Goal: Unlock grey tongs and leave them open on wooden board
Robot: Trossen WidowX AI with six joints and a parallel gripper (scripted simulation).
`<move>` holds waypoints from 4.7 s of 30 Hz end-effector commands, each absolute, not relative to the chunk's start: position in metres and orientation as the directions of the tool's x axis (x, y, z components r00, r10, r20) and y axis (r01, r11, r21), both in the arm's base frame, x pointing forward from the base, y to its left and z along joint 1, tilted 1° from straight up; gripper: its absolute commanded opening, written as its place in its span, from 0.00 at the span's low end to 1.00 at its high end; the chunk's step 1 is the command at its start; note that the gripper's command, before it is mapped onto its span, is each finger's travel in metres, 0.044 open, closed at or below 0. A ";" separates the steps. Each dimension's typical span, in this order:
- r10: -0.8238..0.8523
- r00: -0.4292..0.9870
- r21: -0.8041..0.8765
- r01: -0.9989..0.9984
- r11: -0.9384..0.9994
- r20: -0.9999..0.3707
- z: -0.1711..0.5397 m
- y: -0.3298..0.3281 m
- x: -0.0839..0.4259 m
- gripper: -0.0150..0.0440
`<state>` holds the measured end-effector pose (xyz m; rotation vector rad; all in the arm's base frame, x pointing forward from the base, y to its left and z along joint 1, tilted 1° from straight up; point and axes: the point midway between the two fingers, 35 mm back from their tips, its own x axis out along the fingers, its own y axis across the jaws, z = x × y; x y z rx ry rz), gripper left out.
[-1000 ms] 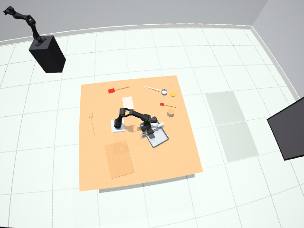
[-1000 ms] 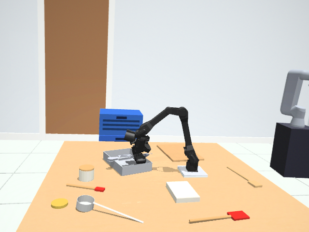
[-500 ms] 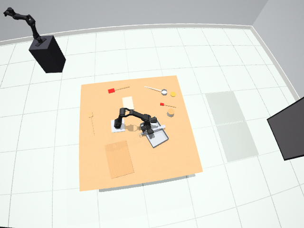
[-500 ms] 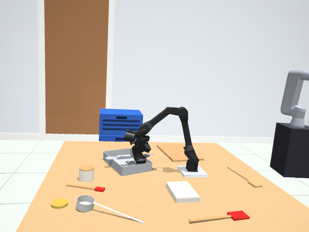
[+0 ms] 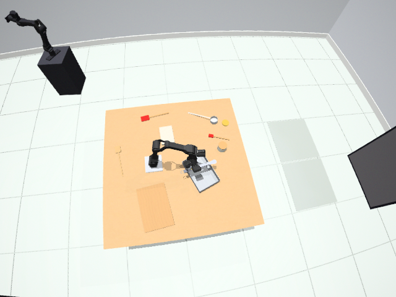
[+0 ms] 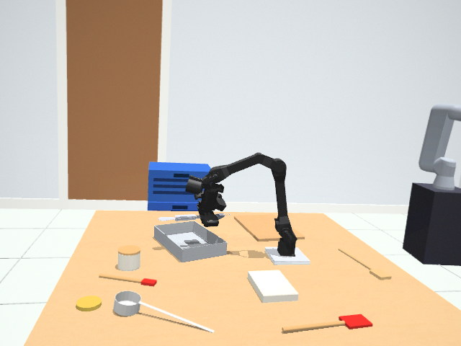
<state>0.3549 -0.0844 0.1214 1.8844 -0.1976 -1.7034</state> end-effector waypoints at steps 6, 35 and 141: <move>-0.440 0.160 0.468 0.306 -0.829 -0.884 0.125 -0.084 0.354 0.00; -0.022 0.018 0.028 0.565 -0.825 -1.000 0.124 -0.087 0.345 0.00; -0.217 0.043 -0.007 0.974 0.225 -0.975 0.194 -0.374 0.026 0.00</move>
